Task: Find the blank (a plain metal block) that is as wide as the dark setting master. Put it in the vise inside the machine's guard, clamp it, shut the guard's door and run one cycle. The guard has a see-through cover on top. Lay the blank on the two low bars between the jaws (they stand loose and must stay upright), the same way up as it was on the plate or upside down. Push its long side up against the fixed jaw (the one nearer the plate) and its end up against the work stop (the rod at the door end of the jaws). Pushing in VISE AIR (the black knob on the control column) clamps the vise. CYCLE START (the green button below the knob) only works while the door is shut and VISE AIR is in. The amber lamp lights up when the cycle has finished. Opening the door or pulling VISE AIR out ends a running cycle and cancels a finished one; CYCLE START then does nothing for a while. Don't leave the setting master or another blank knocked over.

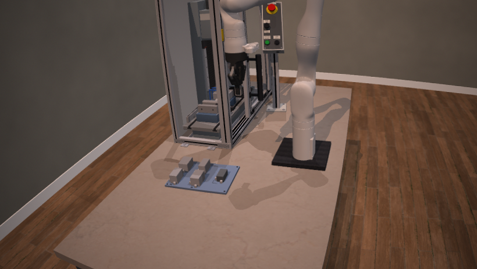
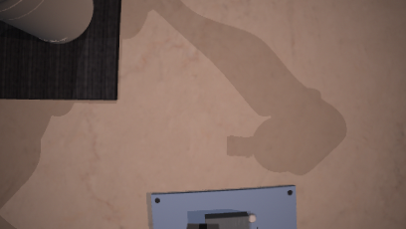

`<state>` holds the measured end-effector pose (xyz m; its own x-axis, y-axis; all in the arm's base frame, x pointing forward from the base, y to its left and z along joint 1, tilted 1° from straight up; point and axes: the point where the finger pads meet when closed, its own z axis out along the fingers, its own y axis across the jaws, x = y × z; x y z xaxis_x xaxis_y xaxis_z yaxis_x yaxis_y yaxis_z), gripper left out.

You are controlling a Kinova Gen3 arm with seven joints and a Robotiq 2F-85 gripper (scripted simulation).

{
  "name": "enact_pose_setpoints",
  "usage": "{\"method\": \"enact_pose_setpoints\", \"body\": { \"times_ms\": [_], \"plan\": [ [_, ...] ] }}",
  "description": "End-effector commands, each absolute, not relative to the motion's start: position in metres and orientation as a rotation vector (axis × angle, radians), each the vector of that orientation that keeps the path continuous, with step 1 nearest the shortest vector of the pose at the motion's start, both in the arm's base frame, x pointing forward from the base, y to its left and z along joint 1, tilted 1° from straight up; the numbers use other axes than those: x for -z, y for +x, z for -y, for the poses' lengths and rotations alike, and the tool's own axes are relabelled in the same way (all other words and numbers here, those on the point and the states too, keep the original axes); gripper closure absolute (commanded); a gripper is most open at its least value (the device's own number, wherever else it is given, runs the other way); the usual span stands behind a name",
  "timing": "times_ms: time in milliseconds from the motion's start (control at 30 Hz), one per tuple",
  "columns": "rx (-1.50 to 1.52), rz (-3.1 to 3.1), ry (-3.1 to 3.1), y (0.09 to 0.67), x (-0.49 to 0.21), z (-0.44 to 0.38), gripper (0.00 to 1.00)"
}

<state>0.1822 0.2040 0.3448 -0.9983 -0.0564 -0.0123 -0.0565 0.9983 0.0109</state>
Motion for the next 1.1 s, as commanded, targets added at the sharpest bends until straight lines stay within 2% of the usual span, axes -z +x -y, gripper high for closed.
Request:
{"method": "enact_pose_setpoints", "body": {
  "times_ms": [0, 267, 433, 833, 1067],
  "plan": [
    [0.011, -3.126, -0.081, 0.185, -0.342, -0.220, 0.90],
    [0.011, -3.126, -0.081, 0.185, -0.342, -0.220, 0.90],
    [0.011, -3.127, -0.081, 0.182, -0.334, -0.280, 0.90],
    [0.011, -3.127, -0.081, 0.182, -0.334, -0.280, 0.90],
    [0.010, -3.126, -0.081, 0.180, -0.331, -0.313, 0.90]
  ]
}}
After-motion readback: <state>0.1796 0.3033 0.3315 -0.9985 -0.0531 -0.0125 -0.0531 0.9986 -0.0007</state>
